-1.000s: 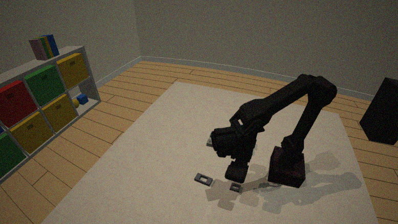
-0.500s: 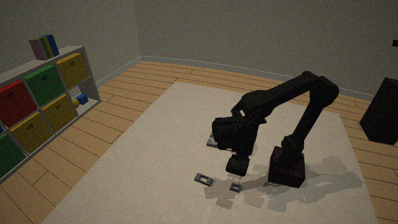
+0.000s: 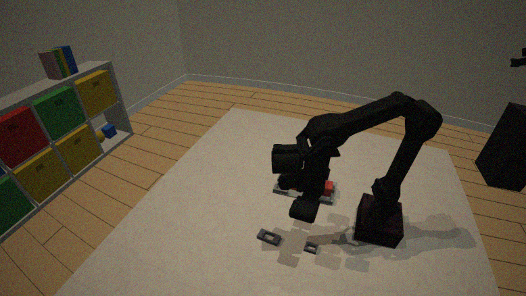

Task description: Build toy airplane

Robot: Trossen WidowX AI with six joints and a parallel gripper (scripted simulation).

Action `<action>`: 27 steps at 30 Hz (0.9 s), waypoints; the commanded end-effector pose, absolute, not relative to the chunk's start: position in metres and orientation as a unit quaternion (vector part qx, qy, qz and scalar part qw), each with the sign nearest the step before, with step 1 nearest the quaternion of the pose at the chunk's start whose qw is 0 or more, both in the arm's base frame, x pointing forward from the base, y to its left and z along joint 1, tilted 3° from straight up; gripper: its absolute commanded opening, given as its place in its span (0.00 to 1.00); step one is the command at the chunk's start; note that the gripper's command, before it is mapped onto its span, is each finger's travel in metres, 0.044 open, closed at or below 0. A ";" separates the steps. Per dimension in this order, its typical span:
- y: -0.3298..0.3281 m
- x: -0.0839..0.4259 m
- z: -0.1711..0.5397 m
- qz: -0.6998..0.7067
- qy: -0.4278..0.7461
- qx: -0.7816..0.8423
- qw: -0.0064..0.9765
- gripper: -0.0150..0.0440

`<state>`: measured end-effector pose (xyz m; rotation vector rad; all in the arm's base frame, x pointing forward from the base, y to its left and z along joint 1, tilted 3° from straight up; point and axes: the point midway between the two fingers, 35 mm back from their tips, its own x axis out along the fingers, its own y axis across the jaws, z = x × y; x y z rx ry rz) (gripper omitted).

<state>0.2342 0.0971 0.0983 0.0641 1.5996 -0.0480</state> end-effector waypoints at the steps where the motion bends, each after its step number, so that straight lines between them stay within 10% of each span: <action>1: 0.090 0.243 0.095 -0.021 0.717 0.025 0.696 0.25; 27: 0.034 0.286 0.084 -0.015 0.715 0.015 0.698 0.25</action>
